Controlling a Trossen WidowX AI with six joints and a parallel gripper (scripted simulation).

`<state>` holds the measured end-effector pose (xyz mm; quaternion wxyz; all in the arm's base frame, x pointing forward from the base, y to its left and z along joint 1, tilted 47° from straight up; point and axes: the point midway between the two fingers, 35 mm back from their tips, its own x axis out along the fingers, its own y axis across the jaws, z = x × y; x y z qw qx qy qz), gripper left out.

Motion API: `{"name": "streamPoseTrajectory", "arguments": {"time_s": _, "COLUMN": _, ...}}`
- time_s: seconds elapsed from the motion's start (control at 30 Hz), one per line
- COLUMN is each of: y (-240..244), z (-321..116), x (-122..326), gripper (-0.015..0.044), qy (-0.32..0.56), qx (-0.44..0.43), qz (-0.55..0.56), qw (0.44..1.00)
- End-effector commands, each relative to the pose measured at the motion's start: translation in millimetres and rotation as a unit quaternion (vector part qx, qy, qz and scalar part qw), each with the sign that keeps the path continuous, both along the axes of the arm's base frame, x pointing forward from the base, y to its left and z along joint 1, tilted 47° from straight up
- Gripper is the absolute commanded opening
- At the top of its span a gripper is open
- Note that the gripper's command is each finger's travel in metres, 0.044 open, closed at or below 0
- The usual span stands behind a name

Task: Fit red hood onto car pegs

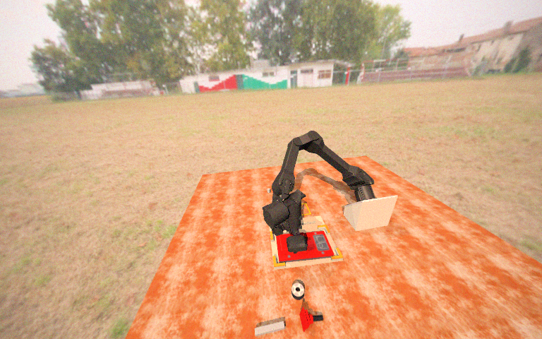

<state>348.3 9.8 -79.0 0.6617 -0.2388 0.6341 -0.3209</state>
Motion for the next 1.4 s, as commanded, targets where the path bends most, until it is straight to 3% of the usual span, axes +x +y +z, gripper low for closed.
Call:
{"name": "streamPoseTrajectory", "arguments": {"time_s": 0.0, "y": 9.4, "z": 7.7, "x": 1.8, "gripper": 0.044, "qy": -0.002, "qx": 0.002, "qz": 0.0, "qw": 1.0}}
{"name": "streamPoseTrajectory", "arguments": {"time_s": 0.23, "y": 51.6, "z": 47.7, "x": 1.4, "gripper": 0.044, "qy": 0.0, "qx": 0.001, "qz": -0.002, "qw": 1.0}}
{"name": "streamPoseTrajectory", "arguments": {"time_s": 1.37, "y": 51.6, "z": 47.7, "x": 1.4, "gripper": 0.044, "qy": 0.0, "qx": 0.001, "qz": -0.002, "qw": 1.0}}
